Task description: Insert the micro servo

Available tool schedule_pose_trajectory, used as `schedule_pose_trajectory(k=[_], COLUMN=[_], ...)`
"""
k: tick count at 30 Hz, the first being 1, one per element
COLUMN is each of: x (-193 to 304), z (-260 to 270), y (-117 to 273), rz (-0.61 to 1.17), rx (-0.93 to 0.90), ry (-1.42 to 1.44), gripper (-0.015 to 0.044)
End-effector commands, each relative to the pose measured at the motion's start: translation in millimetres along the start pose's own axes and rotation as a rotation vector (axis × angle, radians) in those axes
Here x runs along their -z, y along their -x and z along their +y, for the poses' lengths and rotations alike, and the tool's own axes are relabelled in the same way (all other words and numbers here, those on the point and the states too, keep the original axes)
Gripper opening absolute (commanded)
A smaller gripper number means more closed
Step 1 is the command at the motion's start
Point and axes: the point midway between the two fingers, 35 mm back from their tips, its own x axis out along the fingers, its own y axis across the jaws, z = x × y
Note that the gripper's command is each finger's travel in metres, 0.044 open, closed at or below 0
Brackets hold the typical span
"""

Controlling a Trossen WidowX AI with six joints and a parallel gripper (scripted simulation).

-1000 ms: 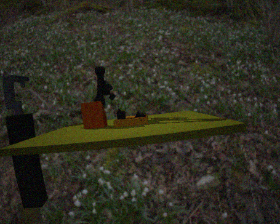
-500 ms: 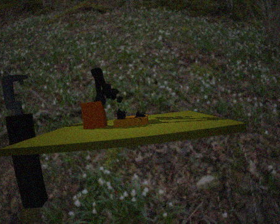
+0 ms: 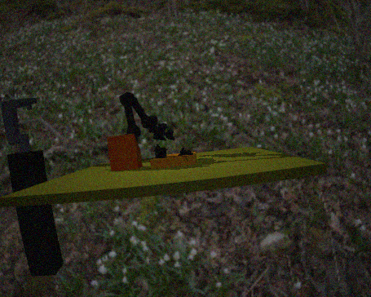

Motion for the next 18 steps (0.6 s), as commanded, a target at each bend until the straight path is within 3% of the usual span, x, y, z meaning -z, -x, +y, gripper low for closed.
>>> schedule_pose_trajectory(k=[1, 8, 18], x=[11.0, 18.5, 41.5], z=[-32.8, -66.1, -172.8], y=[-7.6, -11.3, -0.4], rz=[0.057, 0.108, 0.305], rx=[0.088, 0.171, 0.42], ry=[0.04, 0.069, 0.132], gripper=[0.044, 0.044, 0.044])
